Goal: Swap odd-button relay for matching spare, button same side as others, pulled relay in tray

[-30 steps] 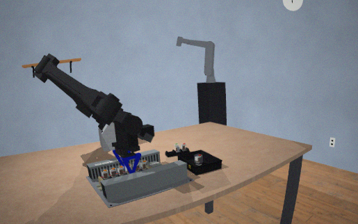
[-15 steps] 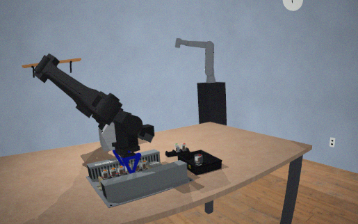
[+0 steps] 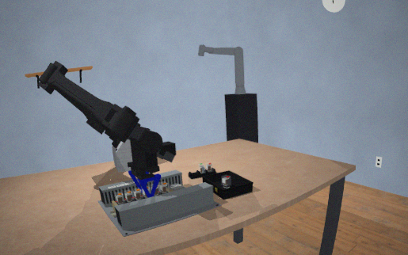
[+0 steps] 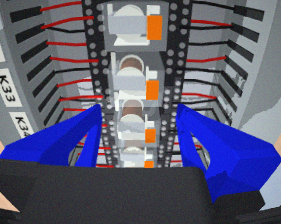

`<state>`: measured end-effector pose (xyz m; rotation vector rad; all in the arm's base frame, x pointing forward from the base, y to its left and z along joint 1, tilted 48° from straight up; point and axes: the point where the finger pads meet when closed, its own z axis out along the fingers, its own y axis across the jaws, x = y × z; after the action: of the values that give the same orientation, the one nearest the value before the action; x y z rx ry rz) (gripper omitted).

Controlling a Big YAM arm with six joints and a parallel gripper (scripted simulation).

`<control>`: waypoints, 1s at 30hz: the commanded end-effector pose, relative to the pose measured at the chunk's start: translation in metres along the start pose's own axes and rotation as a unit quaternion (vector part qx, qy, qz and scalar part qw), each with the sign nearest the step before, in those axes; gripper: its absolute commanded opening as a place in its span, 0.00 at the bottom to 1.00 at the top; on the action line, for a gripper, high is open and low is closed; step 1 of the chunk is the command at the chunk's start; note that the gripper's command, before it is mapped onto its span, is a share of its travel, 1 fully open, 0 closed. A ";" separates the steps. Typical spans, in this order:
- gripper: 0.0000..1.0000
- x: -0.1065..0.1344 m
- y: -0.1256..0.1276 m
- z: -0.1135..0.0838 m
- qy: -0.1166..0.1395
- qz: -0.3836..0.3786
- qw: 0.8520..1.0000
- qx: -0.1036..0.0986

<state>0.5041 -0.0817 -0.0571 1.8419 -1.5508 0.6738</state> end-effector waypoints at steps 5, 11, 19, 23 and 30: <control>0.59 0.001 -0.017 -0.019 0.002 0.003 1.000 0.016; 0.59 0.004 -0.019 -0.035 0.002 0.008 1.000 0.023; 0.59 0.006 -0.019 -0.053 0.001 0.011 1.000 0.027; 0.59 0.006 -0.019 -0.063 0.000 0.012 1.000 0.028; 0.59 0.007 -0.019 -0.072 -0.001 0.013 1.000 0.027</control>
<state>0.5071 -0.0459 -0.0262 1.8518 -1.5391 0.6820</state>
